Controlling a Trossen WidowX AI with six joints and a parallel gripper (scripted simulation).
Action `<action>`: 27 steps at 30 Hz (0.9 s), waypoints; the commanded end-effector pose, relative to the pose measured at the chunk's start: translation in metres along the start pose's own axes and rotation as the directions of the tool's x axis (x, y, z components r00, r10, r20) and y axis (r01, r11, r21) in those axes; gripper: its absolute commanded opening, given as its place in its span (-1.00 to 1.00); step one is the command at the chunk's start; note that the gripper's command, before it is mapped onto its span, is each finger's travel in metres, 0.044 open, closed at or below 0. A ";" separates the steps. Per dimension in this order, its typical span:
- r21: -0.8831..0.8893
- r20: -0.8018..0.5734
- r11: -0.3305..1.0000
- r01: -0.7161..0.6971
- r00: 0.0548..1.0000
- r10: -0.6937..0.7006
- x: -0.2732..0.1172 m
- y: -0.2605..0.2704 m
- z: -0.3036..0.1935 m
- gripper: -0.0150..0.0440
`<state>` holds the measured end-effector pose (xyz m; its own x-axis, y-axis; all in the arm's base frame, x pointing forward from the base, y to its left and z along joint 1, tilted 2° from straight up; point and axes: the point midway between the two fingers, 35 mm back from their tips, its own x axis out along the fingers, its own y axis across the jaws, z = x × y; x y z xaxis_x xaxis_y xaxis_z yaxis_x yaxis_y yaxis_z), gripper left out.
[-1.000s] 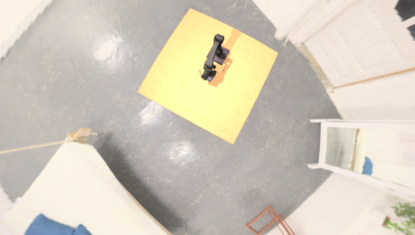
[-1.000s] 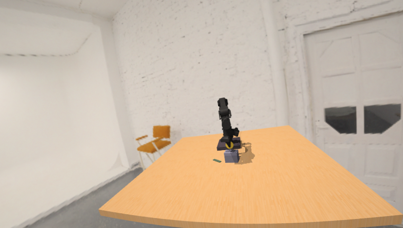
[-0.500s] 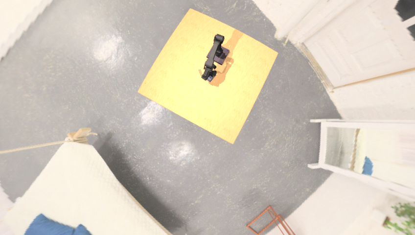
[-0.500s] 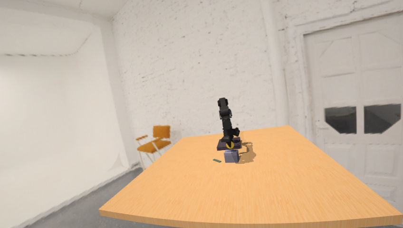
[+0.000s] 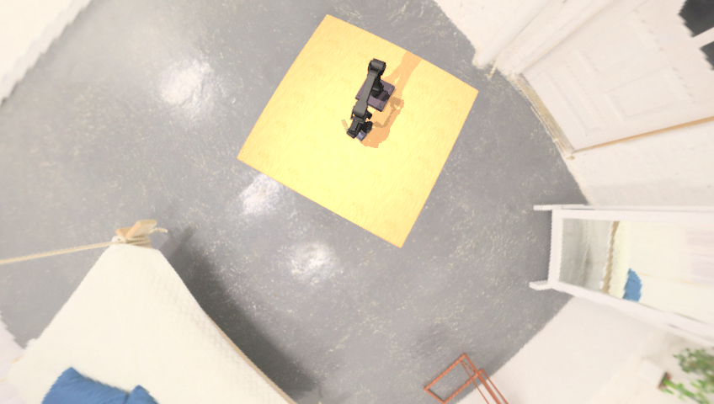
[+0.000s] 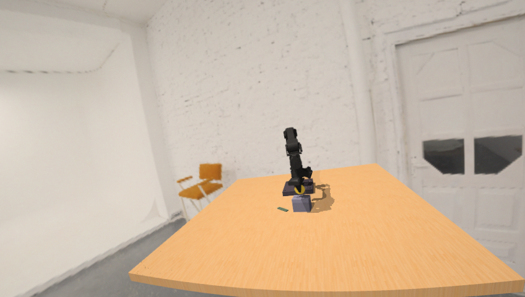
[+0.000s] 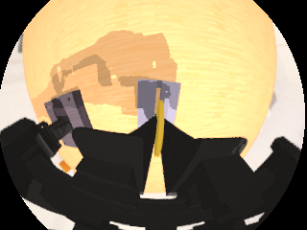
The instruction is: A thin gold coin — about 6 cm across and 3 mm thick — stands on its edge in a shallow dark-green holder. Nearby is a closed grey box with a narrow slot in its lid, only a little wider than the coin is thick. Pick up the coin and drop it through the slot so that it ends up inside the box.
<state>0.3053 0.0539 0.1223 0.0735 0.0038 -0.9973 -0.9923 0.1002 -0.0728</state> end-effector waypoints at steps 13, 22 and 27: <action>0.007 -0.001 1.000 -0.002 1.000 0.002 0.008 0.001 -0.001 -0.49; 0.002 -0.001 1.000 -0.002 1.000 0.002 0.012 0.001 0.000 -0.49; -0.001 -0.001 1.000 -0.003 1.000 0.003 0.015 0.001 0.000 -0.49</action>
<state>0.3060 0.0538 0.1102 0.0737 0.0037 -0.9973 -0.9920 0.1034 -0.0729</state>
